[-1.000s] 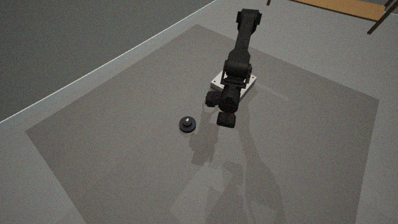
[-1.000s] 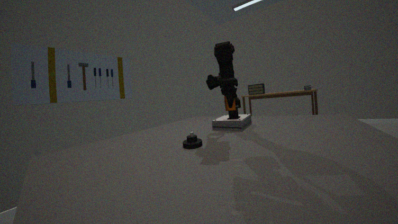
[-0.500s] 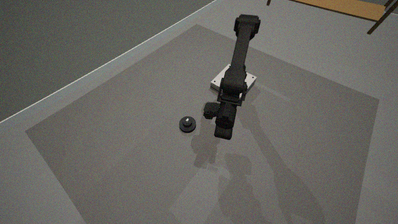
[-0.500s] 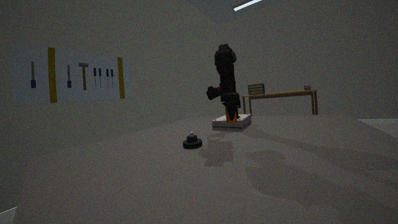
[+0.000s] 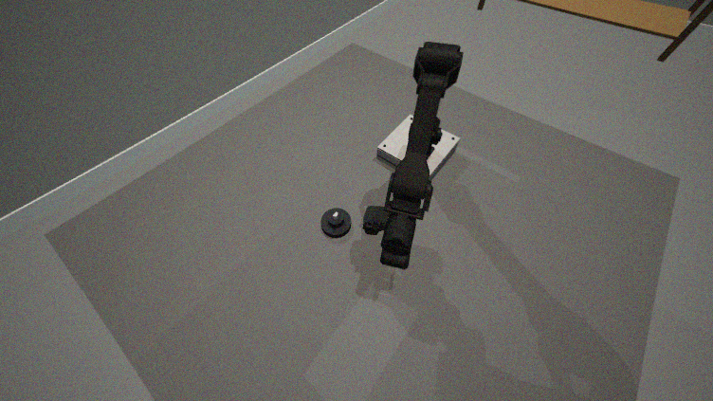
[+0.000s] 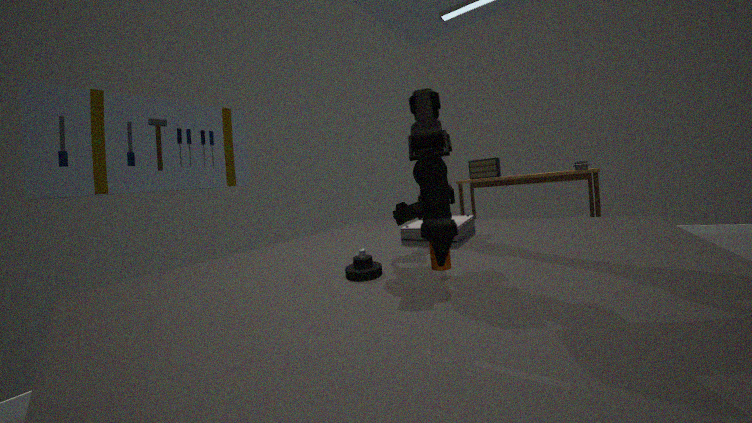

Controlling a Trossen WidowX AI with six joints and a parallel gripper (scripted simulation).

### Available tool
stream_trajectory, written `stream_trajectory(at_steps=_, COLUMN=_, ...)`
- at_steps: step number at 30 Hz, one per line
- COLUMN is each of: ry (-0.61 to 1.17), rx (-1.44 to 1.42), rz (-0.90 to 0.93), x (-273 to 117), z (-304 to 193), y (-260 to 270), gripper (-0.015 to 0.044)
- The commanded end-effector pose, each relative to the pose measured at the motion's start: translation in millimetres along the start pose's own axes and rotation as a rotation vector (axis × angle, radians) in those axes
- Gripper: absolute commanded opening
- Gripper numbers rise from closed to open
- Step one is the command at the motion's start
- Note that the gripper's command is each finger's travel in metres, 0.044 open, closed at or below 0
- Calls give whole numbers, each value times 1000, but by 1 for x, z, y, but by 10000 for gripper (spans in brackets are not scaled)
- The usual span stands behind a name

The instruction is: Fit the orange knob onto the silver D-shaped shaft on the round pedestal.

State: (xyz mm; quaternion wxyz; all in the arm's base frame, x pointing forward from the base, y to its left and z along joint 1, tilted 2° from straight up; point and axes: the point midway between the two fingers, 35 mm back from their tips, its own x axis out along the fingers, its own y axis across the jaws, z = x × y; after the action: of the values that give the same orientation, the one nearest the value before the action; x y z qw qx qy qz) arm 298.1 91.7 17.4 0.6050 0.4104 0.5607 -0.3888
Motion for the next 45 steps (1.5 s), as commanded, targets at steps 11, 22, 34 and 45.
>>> stream_trajectory(at_steps=11, ry=0, rx=-3, rz=-12, x=20, z=-1, y=1, gripper=52)
stream_trajectory(at_steps=22, ry=0, rx=-3, rz=-12, x=20, z=-1, y=1, gripper=240)
stream_trajectory(at_steps=34, ry=0, rx=-3, rz=-12, x=20, z=-1, y=1, gripper=240)
stream_trajectory(at_steps=45, ry=-4, rx=2, rz=-12, x=-60, z=-2, y=3, gripper=440)
